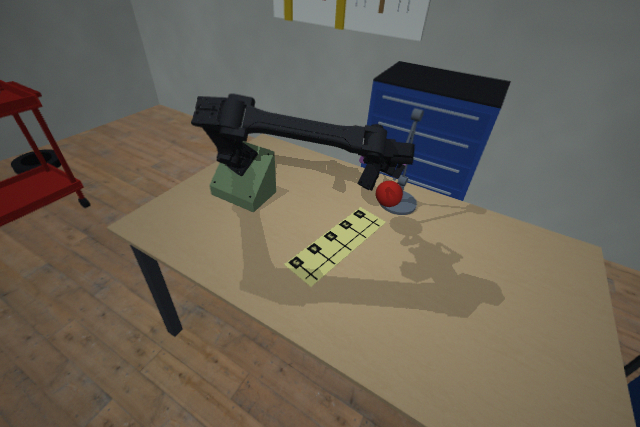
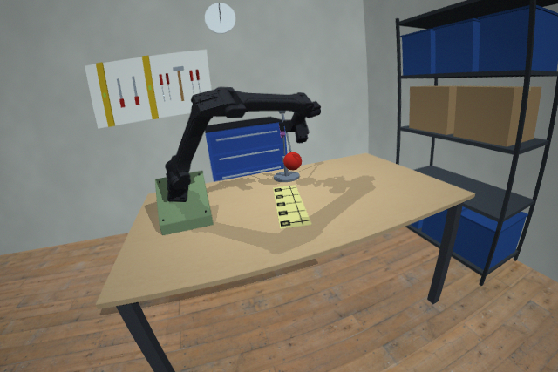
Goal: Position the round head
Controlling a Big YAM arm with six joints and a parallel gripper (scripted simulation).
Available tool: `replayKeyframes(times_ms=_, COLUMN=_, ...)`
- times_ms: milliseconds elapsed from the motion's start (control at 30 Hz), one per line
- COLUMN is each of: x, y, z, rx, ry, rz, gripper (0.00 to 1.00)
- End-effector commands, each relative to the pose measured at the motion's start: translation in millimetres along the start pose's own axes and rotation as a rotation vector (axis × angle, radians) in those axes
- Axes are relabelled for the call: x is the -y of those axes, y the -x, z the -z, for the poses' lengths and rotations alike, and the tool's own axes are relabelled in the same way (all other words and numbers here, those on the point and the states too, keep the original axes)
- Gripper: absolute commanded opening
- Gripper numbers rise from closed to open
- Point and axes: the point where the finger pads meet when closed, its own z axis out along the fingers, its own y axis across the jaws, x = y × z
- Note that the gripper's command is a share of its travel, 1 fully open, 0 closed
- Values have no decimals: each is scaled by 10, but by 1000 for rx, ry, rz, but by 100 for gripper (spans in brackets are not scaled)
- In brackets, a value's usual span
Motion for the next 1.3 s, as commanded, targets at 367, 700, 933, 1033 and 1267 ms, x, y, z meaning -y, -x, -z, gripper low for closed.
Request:
replayKeyframes(times_ms=367, x=-145, y=-299, z=277, rx=-22, ry=80, rz=53, gripper=100)
replayKeyframes(times_ms=700, x=-145, y=-299, z=277, rx=-22, ry=80, rz=53, gripper=100)
replayKeyframes(times_ms=933, x=-145, y=-299, z=277, rx=-22, ry=80, rz=53, gripper=100)
replayKeyframes(times_ms=1033, x=-145, y=-299, z=277, rx=-20, ry=75, rz=50, gripper=100)
replayKeyframes(times_ms=1267, x=-145, y=-299, z=277, rx=-12, ry=43, rz=29, gripper=100)
